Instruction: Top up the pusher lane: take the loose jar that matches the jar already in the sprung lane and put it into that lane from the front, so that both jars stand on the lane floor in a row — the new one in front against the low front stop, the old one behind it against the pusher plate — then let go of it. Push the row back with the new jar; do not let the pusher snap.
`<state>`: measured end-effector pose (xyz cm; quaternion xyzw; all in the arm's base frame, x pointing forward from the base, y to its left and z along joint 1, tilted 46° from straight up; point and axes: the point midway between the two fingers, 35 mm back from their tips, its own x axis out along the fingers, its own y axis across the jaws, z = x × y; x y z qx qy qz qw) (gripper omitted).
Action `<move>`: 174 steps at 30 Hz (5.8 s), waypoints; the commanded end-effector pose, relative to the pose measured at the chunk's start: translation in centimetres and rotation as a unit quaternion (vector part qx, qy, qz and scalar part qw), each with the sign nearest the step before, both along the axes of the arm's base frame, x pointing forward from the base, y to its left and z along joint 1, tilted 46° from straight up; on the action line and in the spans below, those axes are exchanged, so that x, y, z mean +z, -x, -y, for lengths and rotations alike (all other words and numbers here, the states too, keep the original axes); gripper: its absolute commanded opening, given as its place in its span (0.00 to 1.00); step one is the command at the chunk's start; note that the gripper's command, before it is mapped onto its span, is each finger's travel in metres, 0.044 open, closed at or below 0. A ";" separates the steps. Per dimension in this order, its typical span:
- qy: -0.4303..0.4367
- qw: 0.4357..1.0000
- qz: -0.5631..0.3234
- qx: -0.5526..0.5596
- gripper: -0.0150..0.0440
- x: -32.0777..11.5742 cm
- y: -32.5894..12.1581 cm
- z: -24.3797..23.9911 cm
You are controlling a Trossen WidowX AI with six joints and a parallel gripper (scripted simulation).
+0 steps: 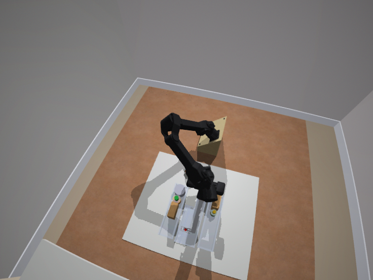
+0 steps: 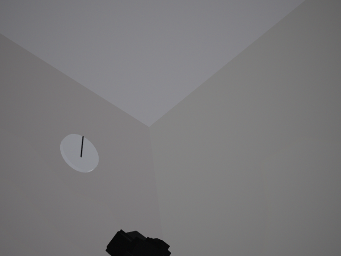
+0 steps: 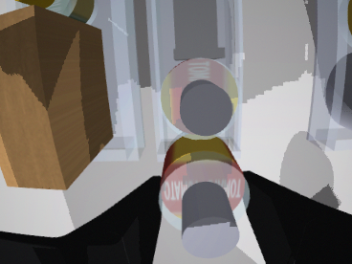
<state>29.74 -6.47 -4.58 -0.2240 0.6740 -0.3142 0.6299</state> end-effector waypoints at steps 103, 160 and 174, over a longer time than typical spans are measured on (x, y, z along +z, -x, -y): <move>0.004 1.000 0.011 0.002 0.25 0.6 -3.0 0.5; 0.004 1.000 0.011 0.002 0.25 -0.2 -3.1 1.3; 0.004 1.000 0.011 0.002 0.25 -0.6 -3.0 1.7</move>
